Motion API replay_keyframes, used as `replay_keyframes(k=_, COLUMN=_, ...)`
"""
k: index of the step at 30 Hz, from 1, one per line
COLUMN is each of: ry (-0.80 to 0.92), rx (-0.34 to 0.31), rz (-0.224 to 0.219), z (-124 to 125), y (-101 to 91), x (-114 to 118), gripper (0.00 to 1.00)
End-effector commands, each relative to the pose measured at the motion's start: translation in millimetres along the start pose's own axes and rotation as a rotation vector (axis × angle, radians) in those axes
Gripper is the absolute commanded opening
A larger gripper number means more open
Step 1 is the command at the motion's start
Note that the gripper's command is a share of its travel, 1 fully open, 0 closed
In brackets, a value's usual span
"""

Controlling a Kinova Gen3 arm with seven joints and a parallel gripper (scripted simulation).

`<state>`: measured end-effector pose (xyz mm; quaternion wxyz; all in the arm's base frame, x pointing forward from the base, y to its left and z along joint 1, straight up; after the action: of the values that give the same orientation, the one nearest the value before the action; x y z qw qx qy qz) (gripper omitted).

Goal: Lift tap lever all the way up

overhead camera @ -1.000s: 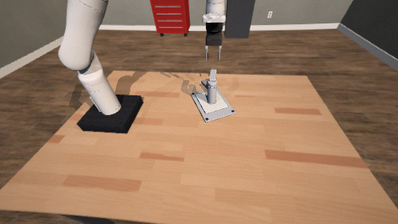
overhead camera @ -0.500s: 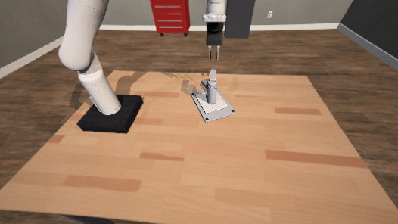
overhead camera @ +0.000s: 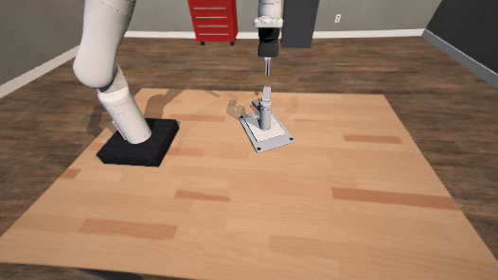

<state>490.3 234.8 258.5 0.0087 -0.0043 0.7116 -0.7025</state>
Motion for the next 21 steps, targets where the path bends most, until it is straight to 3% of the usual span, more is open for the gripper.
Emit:
replay_keyframes(k=1, ry=0.0, rx=-0.001, rz=0.002, z=-0.2, y=-1.1, x=-0.2, gripper=0.0)
replay_keyframes(k=20, ry=0.0, rx=-0.001, rz=0.002, z=-0.2, y=-1.1, x=-0.2, gripper=0.0)
replay_keyframes(k=21, ry=0.0, rx=-0.001, rz=0.002, z=-0.2, y=-1.1, x=-0.2, gripper=1.0)
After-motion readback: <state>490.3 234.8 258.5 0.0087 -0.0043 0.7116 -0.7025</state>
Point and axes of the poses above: the point where the finger pads meet when closed, its own y axis out along the fingers, its own x axis across the jaws, z = x × y, the point moved 7 cm from there along -y, back along the fingers, and after that the axes turned 1 degree about y, right-handed, at the moved point
